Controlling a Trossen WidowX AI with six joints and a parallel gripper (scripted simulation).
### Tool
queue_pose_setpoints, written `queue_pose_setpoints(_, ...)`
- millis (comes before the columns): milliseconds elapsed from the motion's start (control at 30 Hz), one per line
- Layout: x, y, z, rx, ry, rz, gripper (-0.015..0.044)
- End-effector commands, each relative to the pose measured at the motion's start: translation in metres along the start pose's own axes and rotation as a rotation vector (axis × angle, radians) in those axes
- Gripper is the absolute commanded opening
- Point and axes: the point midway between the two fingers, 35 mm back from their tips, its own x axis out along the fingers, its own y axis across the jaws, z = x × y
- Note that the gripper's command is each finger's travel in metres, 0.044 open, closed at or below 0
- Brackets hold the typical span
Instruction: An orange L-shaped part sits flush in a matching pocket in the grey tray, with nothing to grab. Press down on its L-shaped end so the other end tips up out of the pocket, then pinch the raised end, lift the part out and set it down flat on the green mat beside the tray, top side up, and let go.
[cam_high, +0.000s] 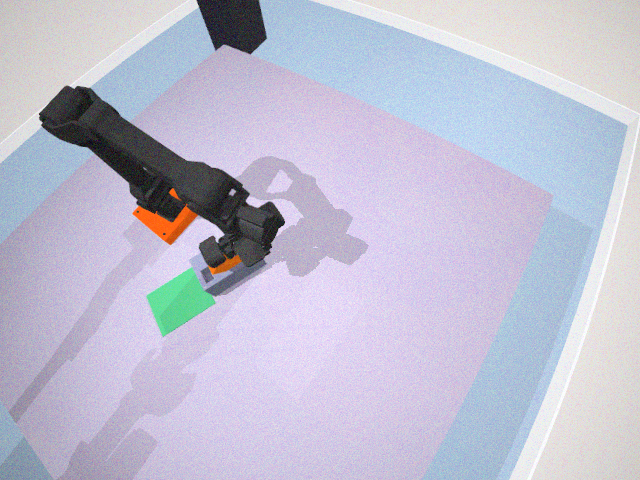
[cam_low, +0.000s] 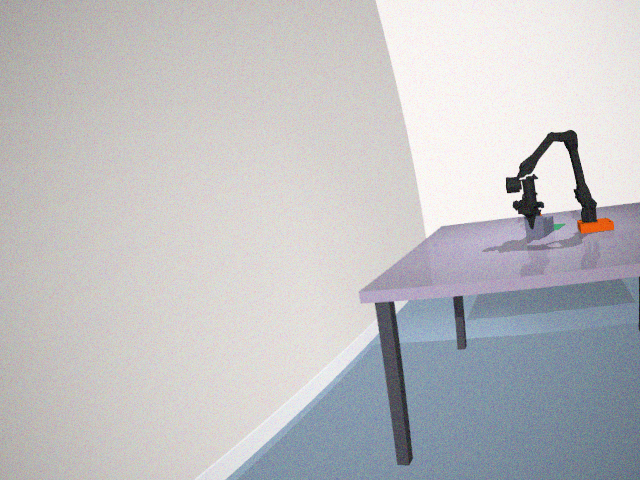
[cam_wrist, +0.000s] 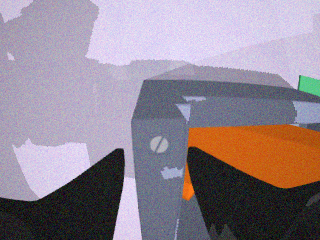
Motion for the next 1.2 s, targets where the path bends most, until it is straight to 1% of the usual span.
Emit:
queue_pose_setpoints(0,0.005,-0.002,-0.002,-0.006,0.012,-0.011,0.018)
queue_pose_setpoints(567,-0.014,0.01,-0.002,-0.006,0.012,-0.01,0.018)
queue_pose_setpoints(667,-0.034,0.01,0.001,-0.006,0.012,-0.01,0.018)
queue_pose_setpoints(867,-0.103,0.0,0.0,-0.006,0.012,-0.01,0.018)
queue_pose_setpoints(1167,-0.103,0.002,0.001,0.0,0.0,0.0,0.018)
